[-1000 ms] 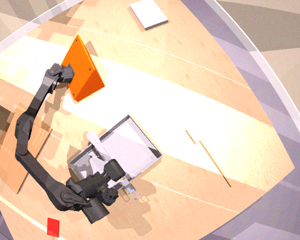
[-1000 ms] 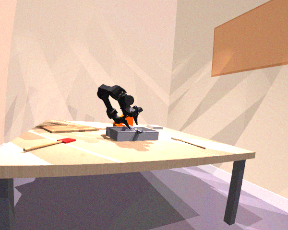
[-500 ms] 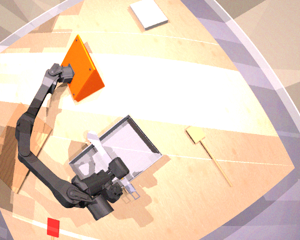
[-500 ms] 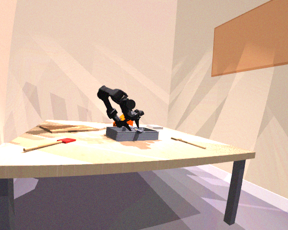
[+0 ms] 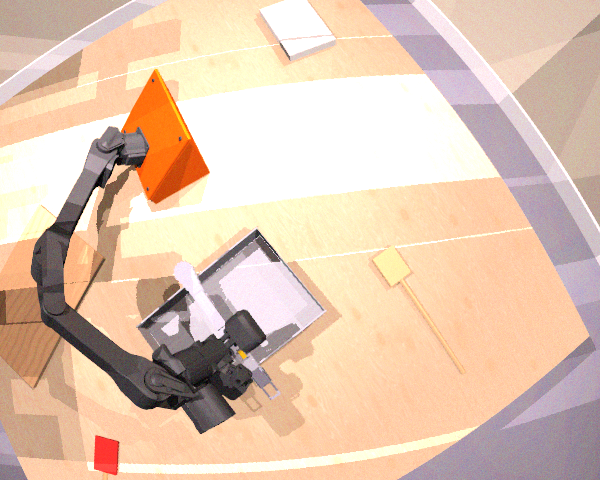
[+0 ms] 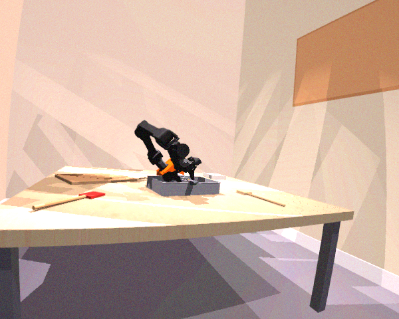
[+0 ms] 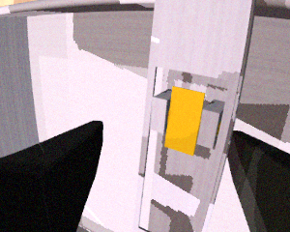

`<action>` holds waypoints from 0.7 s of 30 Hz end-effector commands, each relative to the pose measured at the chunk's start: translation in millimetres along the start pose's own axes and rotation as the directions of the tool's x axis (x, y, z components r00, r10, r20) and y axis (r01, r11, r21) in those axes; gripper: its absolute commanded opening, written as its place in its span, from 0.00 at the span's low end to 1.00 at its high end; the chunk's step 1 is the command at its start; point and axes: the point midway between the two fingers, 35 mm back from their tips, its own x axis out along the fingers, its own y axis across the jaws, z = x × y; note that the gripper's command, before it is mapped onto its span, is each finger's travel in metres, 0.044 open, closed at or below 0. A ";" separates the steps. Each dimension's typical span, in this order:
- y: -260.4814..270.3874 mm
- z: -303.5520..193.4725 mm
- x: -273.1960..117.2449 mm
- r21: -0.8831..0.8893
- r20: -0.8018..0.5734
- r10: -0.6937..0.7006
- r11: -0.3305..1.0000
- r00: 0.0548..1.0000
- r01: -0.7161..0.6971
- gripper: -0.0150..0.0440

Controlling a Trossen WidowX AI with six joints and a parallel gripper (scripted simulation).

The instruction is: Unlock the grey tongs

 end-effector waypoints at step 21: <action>-0.1 -0.8 3.2 0.000 -0.003 0.000 1.000 1.000 0.000 0.19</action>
